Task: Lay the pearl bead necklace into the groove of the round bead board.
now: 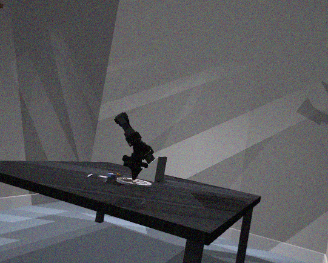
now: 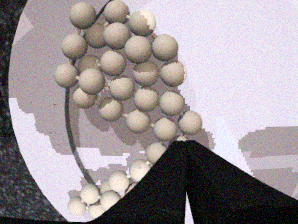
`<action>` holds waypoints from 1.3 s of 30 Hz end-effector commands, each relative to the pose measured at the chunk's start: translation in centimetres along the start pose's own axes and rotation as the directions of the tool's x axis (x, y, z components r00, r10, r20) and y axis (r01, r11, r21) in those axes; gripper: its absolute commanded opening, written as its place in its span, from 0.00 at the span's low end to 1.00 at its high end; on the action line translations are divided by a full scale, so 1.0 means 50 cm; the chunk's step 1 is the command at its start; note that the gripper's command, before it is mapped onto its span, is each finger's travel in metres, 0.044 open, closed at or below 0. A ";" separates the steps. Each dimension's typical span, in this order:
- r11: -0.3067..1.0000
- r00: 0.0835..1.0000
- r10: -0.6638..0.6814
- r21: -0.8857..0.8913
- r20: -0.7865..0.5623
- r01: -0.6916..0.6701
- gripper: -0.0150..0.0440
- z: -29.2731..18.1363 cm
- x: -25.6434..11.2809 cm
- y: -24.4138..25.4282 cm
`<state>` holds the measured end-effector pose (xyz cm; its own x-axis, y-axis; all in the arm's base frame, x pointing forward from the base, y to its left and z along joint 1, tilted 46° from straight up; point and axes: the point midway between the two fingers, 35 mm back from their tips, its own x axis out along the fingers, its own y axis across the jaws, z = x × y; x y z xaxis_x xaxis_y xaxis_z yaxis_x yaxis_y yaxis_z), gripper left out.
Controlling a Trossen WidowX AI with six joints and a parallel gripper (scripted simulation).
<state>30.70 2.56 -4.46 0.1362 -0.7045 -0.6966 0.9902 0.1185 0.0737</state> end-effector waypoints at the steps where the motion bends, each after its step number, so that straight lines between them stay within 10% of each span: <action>1: 1.000 1.000 -0.010 -0.005 0.004 0.010 0.25 0.002 0.006 -0.006; 39: 1.000 1.000 0.000 0.000 0.000 0.000 0.34 0.000 0.000 0.000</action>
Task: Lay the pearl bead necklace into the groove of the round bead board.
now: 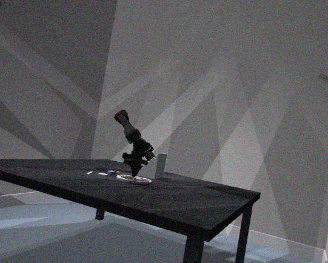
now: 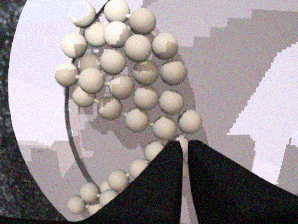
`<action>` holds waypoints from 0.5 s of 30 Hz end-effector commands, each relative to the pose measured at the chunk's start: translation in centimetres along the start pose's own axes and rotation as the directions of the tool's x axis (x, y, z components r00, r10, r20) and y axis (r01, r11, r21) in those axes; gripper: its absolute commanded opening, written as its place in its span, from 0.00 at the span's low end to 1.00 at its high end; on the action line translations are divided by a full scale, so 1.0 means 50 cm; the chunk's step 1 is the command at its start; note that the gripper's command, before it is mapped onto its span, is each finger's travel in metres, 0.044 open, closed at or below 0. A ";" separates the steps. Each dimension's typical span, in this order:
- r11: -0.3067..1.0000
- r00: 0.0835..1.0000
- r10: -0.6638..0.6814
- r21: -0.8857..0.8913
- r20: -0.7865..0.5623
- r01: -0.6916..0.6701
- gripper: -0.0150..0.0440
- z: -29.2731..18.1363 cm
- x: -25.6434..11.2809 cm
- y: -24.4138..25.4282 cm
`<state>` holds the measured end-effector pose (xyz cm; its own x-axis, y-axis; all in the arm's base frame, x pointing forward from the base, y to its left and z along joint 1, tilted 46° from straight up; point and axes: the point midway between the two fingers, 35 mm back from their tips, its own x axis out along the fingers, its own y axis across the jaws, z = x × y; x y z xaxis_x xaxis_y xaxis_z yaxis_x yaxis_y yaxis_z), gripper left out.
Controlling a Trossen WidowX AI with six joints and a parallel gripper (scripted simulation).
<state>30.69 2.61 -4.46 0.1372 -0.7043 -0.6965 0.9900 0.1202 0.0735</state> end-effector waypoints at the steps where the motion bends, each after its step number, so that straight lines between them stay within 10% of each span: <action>1: 1.000 1.000 -0.001 0.001 0.000 0.001 0.39 0.001 0.001 0.000; 15: 1.000 1.000 -0.008 -0.004 0.003 0.008 1.00 0.002 -0.001 -0.003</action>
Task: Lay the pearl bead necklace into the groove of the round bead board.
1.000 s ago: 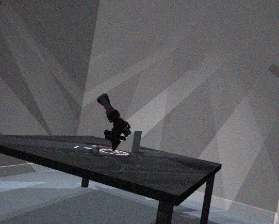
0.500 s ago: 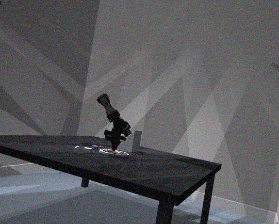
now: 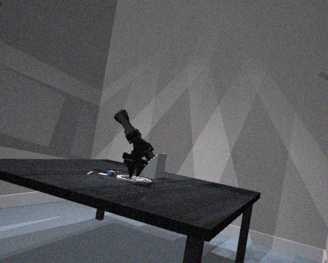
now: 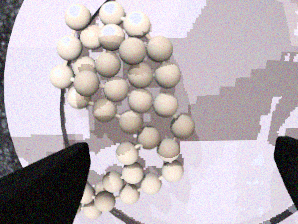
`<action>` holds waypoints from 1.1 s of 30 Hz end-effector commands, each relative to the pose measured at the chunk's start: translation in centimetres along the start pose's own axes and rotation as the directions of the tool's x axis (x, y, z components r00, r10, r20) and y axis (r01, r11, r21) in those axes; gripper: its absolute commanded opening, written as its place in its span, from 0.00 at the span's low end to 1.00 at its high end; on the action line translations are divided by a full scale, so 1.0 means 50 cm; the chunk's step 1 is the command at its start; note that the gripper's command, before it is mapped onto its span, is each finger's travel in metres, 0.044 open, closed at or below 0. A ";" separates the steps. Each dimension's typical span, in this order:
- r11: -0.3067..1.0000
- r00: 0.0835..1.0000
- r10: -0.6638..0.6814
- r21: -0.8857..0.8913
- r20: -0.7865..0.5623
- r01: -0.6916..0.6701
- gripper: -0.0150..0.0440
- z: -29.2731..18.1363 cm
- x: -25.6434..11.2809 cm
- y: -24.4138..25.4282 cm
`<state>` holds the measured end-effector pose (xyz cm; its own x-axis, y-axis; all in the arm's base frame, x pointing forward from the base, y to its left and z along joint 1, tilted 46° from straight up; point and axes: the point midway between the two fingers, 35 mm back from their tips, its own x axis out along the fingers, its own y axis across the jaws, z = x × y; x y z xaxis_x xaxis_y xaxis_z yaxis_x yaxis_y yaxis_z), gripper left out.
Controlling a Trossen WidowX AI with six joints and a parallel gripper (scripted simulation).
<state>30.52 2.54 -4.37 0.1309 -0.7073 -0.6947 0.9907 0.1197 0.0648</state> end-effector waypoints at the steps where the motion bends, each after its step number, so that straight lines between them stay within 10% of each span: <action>1: 1.000 1.000 -0.004 0.002 0.000 0.004 1.00 0.000 -0.001 0.001; 25: 1.000 1.000 -0.004 0.002 0.000 0.004 1.00 0.000 -0.001 0.001; 33: 0.798 1.000 -0.003 -0.603 -0.001 0.002 0.64 -0.024 -0.023 0.045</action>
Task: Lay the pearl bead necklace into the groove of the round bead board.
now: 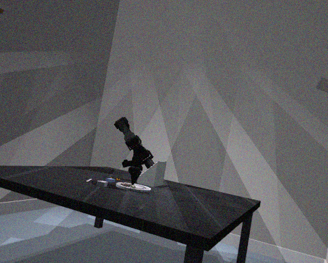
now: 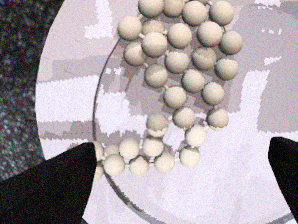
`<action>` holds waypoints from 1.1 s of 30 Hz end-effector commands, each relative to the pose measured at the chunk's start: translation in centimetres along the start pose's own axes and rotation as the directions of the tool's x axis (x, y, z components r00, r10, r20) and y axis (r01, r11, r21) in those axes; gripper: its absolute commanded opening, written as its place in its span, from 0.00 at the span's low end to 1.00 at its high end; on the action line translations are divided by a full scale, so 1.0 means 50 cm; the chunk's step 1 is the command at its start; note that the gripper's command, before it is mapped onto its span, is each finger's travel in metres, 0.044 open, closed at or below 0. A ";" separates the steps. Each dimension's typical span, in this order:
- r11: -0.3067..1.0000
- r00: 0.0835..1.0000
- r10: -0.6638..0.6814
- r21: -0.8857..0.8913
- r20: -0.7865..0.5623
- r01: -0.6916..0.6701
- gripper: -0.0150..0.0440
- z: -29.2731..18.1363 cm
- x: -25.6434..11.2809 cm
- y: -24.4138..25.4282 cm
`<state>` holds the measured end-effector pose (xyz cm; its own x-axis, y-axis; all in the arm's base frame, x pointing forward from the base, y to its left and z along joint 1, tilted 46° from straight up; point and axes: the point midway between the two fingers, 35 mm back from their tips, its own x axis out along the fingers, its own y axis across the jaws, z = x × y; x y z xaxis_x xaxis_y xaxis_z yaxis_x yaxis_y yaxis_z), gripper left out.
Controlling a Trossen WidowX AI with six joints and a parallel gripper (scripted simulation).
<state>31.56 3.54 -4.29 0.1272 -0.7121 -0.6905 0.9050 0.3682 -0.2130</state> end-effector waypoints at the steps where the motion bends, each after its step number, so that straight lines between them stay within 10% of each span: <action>1: 0.935 1.000 0.003 -0.355 -0.007 -0.006 0.60 -0.005 -0.015 0.032; 12: 0.170 1.000 0.005 -0.985 -0.007 -0.008 0.46 -0.019 -0.053 0.102; 33: 0.164 1.000 0.019 -0.986 -0.008 -0.011 0.46 -0.018 -0.036 0.110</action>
<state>35.96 7.26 -4.91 0.1377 -0.7010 -0.6997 -0.2533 0.6580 -0.7091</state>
